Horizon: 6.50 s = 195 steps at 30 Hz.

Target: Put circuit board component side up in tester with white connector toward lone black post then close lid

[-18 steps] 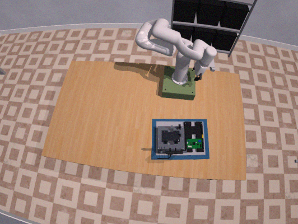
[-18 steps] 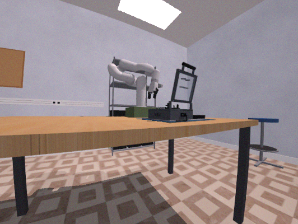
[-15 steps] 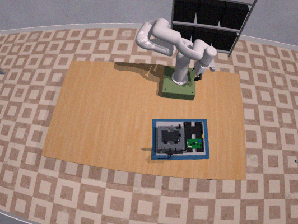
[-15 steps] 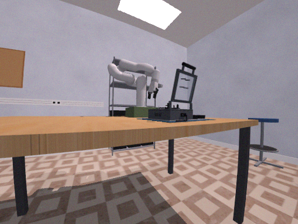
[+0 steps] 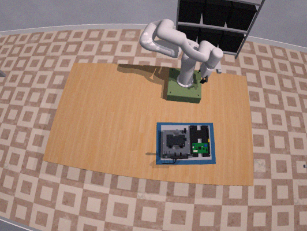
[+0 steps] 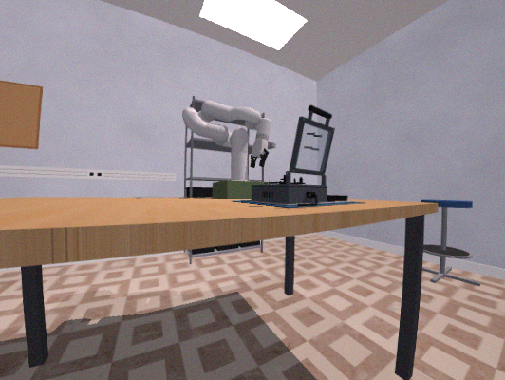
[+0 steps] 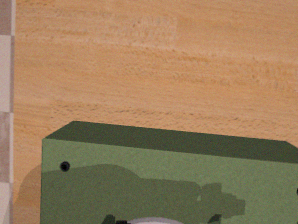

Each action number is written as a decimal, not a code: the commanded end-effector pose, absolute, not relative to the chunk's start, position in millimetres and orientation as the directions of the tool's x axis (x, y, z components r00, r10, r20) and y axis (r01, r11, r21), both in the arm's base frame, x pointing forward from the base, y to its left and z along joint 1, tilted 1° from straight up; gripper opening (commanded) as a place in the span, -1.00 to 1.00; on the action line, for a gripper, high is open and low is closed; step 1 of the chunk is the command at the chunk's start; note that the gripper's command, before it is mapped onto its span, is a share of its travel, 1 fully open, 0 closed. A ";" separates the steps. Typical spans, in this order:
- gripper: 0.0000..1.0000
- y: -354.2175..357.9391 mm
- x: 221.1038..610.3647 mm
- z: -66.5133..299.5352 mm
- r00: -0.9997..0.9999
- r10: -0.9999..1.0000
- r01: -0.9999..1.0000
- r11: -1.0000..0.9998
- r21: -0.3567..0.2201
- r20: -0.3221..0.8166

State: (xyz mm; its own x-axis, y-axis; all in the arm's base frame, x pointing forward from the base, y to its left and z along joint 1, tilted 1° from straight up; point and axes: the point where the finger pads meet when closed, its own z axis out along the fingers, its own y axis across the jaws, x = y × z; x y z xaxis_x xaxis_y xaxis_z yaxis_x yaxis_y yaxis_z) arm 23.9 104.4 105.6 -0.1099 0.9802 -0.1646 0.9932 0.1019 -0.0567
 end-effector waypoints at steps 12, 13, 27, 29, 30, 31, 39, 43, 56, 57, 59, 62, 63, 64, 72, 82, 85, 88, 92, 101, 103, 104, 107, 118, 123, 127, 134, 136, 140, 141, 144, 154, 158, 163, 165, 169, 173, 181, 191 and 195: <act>1.00 138.6 61.7 166.6 -0.109 0.986 0.992 0.101 -0.071 -0.123; 1.00 138.6 61.7 166.6 -0.109 0.986 0.992 0.101 -0.071 -0.123; 1.00 186.0 150.2 226.5 -0.107 0.992 0.992 0.102 -0.072 -0.073; 1.00 190.9 165.5 232.2 -0.106 0.992 0.992 0.102 -0.071 -0.067; 1.00 193.1 173.3 234.7 -0.106 0.992 0.992 0.102 -0.070 -0.064; 1.00 195.2 181.3 237.1 -0.106 0.993 0.992 0.102 -0.069 -0.061; 1.00 204.4 238.2 248.8 -0.105 0.994 0.993 0.102 -0.062 -0.043; 1.00 205.6 272.7 252.2 -0.104 0.994 0.993 0.102 -0.056 -0.034; 1.00 190.0 376.0 248.9 -0.102 0.995 0.994 0.102 -0.035 -0.014; 1.00 187.4 384.4 247.8 -0.102 0.995 0.994 0.102 -0.034 -0.012; 1.00 181.7 401.0 245.3 -0.102 0.995 0.994 0.102 -0.030 -0.010; 1.00 171.7 425.6 240.7 -0.102 0.995 0.995 0.102 -0.024 -0.007; 1.00 168.0 433.6 238.9 -0.102 0.995 0.995 0.102 -0.022 -0.006; 1.00 164.2 441.6 237.0 -0.102 0.995 0.995 0.102 -0.020 -0.005; 1.00 141.6 481.0 225.9 -0.101 0.995 0.995 0.101 -0.010 -0.002; 1.00 141.1 481.9 225.6 -0.101 0.995 0.995 0.101 -0.010 -0.002; 1.00 141.1 481.9 225.6 -0.101 0.995 0.995 0.101 -0.010 -0.002; 1.00 141.1 481.9 225.6 -0.101 0.995 0.995 0.101 -0.010 -0.002; 1.00 141.1 481.9 225.6 -0.101 0.995 0.995 0.101 -0.010 -0.002; 1.00 141.1 481.9 225.6 -0.101 0.995 0.995 0.101 -0.010 -0.002; 1.00 141.1 481.9 225.6 -0.101 0.995 0.995 0.101 -0.010 -0.002; 1.00 141.1 481.9 225.6 -0.101 0.995 0.995 0.101 -0.010 -0.002; 1.00 141.1 481.9 225.6 -0.101 0.995 0.995 0.101 -0.010 -0.002; 1.00 141.1 481.9 225.6 -0.095 0.995 0.995 0.095 -0.010 -0.002; 1.00 141.1 481.9 225.6 -0.056 0.998 0.998 0.056 -0.010 -0.002; 1.00 141.1 481.9 225.6 0.012 1.000 1.000 -0.012 -0.010 -0.003; 1.00 141.1 481.9 225.6 0.182 0.983 0.983 -0.182 -0.009 -0.005; 1.00 141.1 481.9 225.6 0.217 0.976 0.976 -0.217 -0.009 -0.005; 1.00 141.1 481.9 225.6 0.367 0.930 0.930 -0.367 -0.008 -0.006; 1.00 141.1 481.9 225.6 0.395 0.919 0.919 -0.395 -0.008 -0.007; 1.00 141.1 481.9 225.6 0.486 0.874 0.874 -0.486 -0.007 -0.007; 1.00 141.1 481.9 225.6 0.727 0.687 0.687 -0.727 -0.005 -0.009; 1.00 141.1 481.9 225.6 0.805 0.593 0.593 -0.806 -0.004 -0.010; 1.00 141.1 481.9 225.6 0.894 0.448 0.448 -0.894 -0.002 -0.010; 1.00 141.1 481.9 225.6 0.922 0.387 0.387 -0.922 -0.001 -0.010; 1.00 141.1 481.9 225.6 0.946 0.324 0.324 -0.946 0.000 -0.010; 1.00 141.1 481.9 225.6 0.986 0.168 0.168 -0.986 0.001 -0.010; 1.00 141.1 481.9 225.6 0.995 -0.095 -0.095 -0.995 0.004 -0.010; 1.00 141.1 481.9 225.6 0.967 -0.253 -0.253 -0.967 0.005 -0.009; 1.00 141.1 481.9 225.6 0.959 -0.283 -0.282 -0.959 0.006 -0.009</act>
